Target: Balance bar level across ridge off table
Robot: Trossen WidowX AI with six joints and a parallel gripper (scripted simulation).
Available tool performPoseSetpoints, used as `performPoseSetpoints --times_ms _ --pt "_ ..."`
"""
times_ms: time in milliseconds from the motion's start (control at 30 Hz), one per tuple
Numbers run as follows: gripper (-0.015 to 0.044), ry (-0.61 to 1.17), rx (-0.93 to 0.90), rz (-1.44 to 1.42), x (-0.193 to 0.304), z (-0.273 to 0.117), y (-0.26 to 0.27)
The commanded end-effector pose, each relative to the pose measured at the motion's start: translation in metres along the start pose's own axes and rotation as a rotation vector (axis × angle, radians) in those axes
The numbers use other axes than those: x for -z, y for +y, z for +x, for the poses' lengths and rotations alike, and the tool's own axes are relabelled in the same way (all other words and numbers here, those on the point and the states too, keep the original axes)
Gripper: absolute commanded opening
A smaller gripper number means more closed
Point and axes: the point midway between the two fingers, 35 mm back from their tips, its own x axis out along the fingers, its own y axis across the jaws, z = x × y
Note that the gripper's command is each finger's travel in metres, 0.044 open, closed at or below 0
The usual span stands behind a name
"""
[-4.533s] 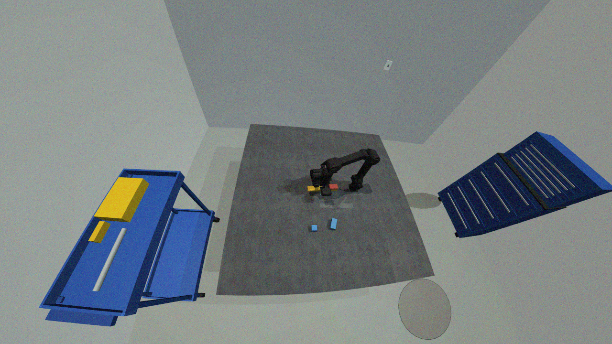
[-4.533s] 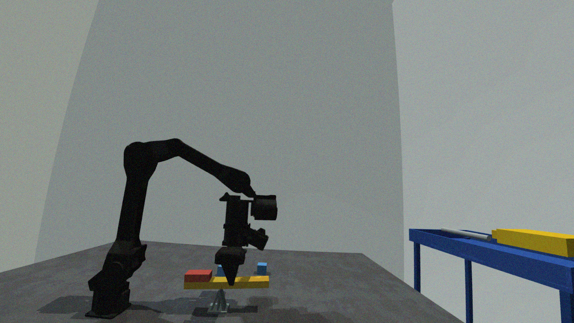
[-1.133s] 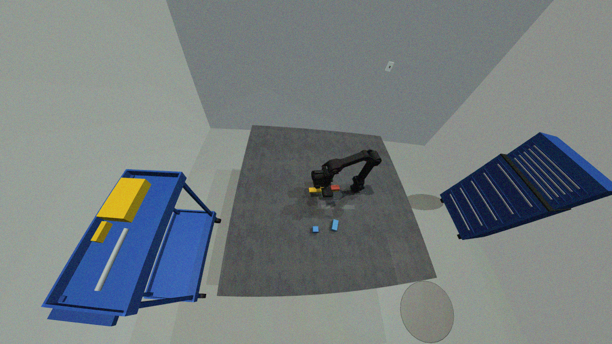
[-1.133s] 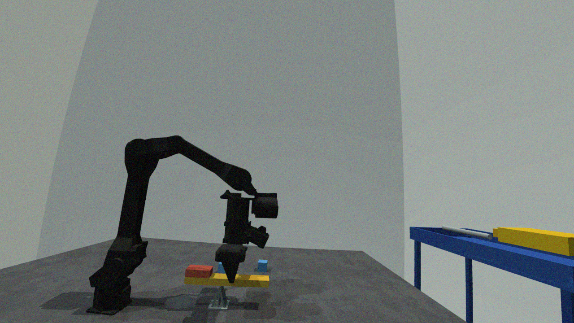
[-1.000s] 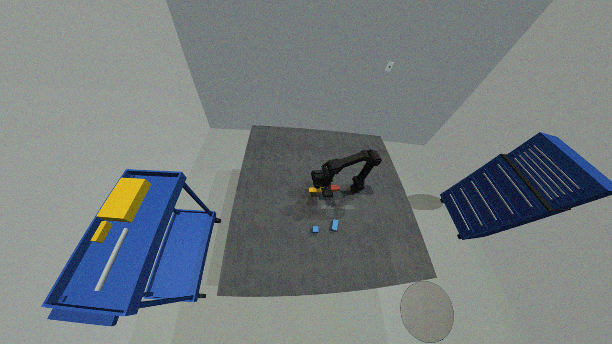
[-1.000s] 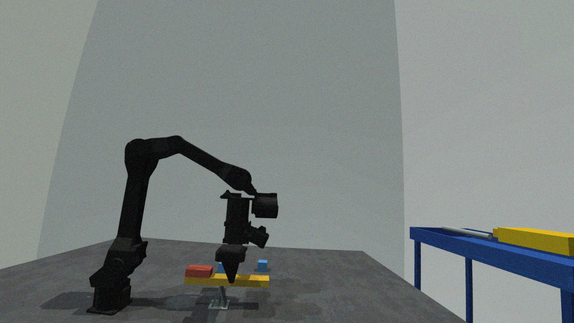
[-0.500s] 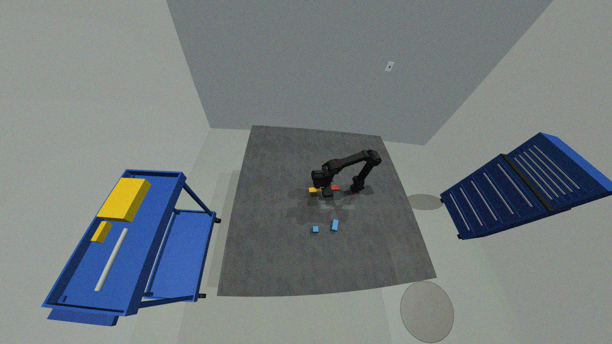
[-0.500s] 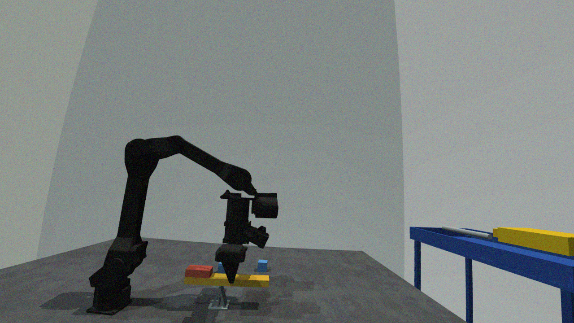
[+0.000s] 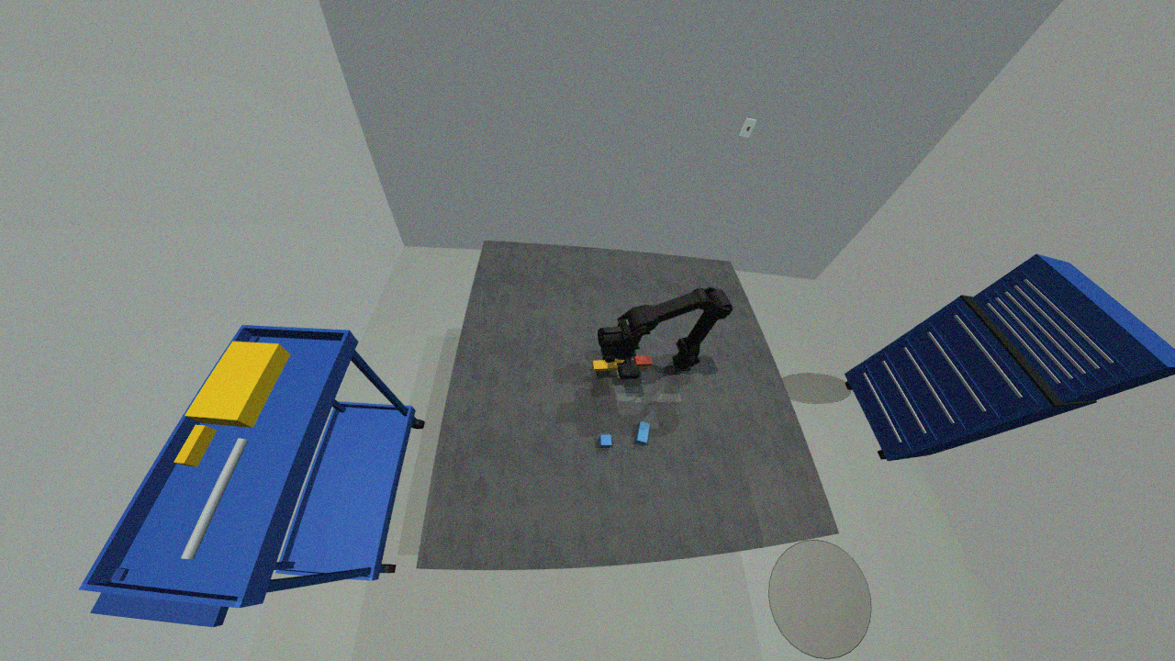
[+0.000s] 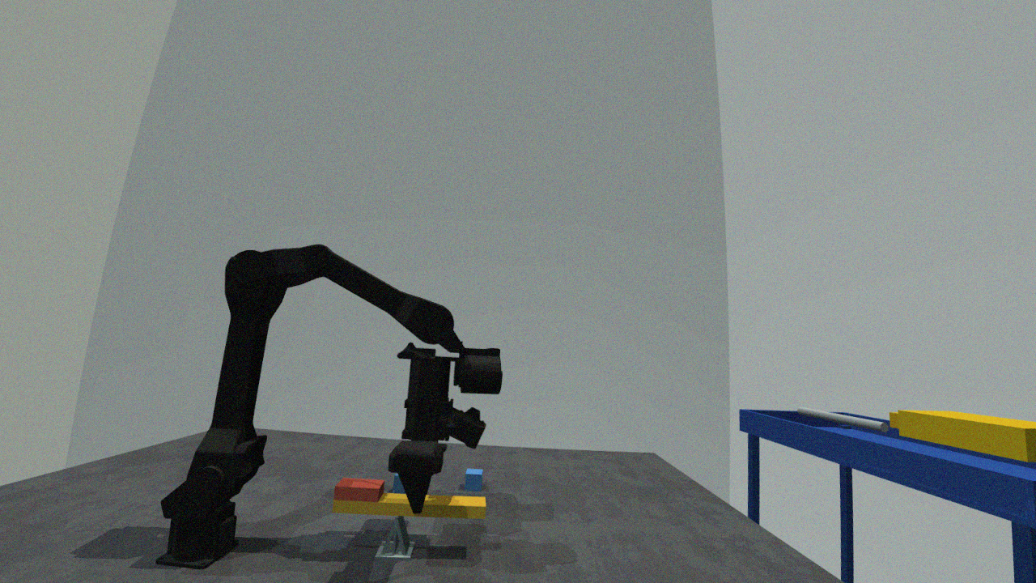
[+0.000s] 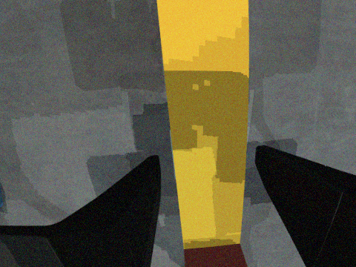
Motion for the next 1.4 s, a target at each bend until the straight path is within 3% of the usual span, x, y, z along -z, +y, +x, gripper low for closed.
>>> performPoseSetpoints --times_ms 0,167,300,567,1367 --pt "0.0316 0.0 0.0 0.0 0.0 0.0 0.0" --pt "0.044 0.0 0.0 0.0 0.0 0.0 0.0" --pt "0.044 0.0 0.0 0.0 -0.002 -0.008 0.0" --pt "0.044 0.0 0.0 0.0 -0.001 -0.098 0.0" --pt "0.044 0.0 0.0 0.0 -0.001 -0.1 0.0"
